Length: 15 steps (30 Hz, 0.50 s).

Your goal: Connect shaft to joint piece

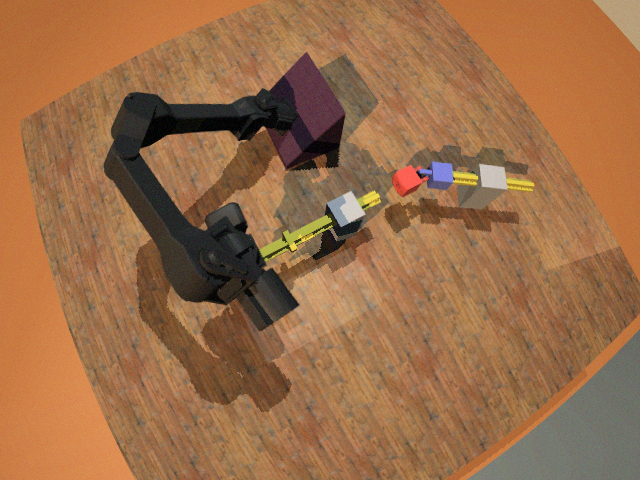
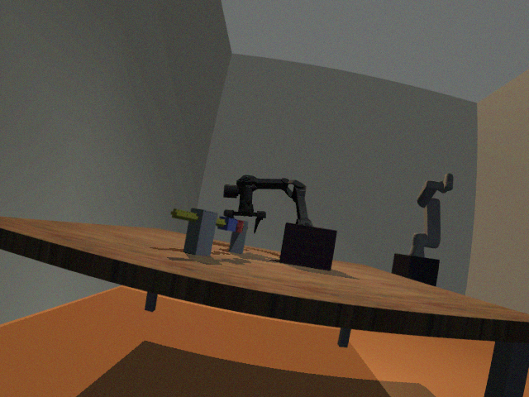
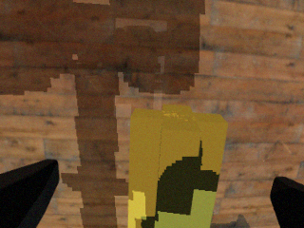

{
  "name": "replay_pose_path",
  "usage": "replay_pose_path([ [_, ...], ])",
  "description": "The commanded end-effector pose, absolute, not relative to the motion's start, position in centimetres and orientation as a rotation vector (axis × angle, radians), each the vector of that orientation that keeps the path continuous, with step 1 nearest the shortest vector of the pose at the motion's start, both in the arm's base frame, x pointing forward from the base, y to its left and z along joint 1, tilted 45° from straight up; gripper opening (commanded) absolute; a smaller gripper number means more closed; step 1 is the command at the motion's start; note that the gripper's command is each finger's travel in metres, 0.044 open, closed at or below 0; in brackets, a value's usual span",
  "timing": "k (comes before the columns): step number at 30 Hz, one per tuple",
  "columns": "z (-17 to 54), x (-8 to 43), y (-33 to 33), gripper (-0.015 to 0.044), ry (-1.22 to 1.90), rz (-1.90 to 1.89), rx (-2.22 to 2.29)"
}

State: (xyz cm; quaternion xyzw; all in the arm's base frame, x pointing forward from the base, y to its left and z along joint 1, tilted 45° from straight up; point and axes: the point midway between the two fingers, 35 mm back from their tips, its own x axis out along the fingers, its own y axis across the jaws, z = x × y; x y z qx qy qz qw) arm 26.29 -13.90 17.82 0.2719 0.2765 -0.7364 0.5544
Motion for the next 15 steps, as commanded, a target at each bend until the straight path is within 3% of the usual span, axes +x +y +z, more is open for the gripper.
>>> replay_pose_path([
  [1, 17.38, 26.06, -14.41, 0.044, 0.657, -1.742, 0.632],
  [5, 17.11, 25.95, -14.67, 0.044, 0.658, -1.743, 0.631],
  [15, 17.11, 25.95, -14.67, 0.0177, 0.658, -1.743, 0.631],
])
